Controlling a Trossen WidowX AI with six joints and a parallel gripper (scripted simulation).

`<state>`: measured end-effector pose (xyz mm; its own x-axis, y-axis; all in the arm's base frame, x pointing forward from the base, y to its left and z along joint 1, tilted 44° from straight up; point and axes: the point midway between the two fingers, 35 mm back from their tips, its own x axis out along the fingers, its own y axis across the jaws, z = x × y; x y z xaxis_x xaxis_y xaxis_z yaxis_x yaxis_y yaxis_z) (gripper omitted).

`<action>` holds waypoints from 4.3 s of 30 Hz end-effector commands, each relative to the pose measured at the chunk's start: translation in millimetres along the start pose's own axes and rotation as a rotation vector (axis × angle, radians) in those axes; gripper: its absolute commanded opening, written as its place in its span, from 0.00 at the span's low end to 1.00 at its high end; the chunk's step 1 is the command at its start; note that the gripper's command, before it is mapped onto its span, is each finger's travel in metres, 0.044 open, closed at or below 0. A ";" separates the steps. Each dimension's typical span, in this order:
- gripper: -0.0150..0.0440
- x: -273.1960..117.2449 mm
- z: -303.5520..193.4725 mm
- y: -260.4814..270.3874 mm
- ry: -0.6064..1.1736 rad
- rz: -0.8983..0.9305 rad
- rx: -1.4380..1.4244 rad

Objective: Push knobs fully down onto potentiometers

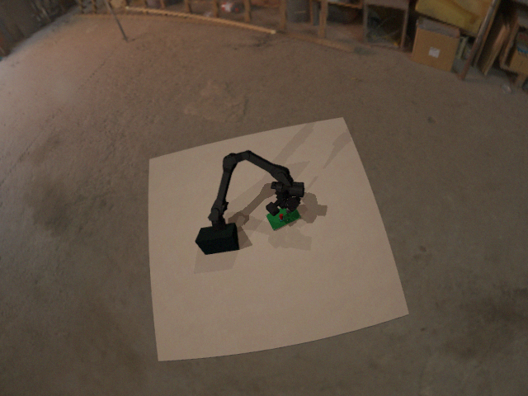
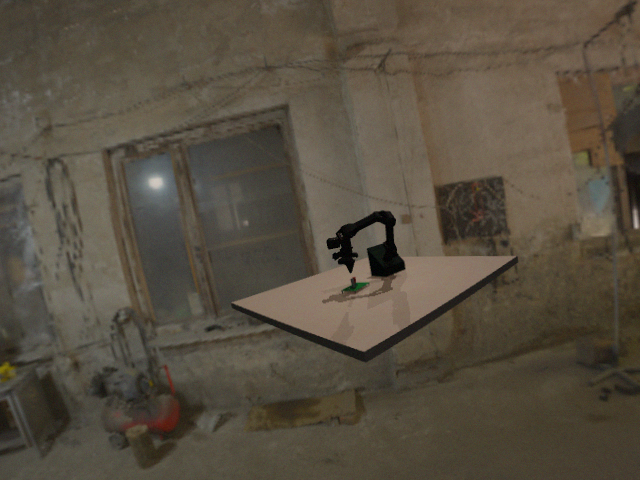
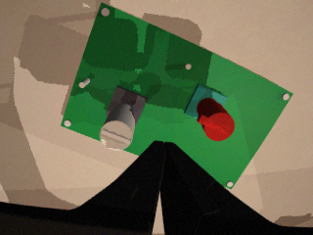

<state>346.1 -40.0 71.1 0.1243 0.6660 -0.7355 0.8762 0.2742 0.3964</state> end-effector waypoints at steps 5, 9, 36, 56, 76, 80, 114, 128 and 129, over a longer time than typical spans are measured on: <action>0.25 -3.9 -1.2 5.6 0.005 0.003 0.249; 0.25 -5.6 -1.9 7.8 0.007 0.001 0.388; 0.25 -16.9 -7.6 22.0 0.018 -0.016 1.328; 0.25 10.6 -9.0 23.6 0.019 -0.018 1.414; 0.25 23.9 -9.5 23.5 0.020 -0.018 1.414; 0.25 24.9 -9.6 23.5 0.020 -0.018 1.414; 0.25 29.1 -9.7 23.5 0.021 -0.018 1.414; 0.25 31.1 -9.8 23.5 0.021 -0.018 1.414; 0.25 31.1 -9.8 23.5 0.021 -0.018 1.414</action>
<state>365.1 -8.0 63.6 0.1111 0.6810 -0.7238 0.5992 -0.6269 -0.4979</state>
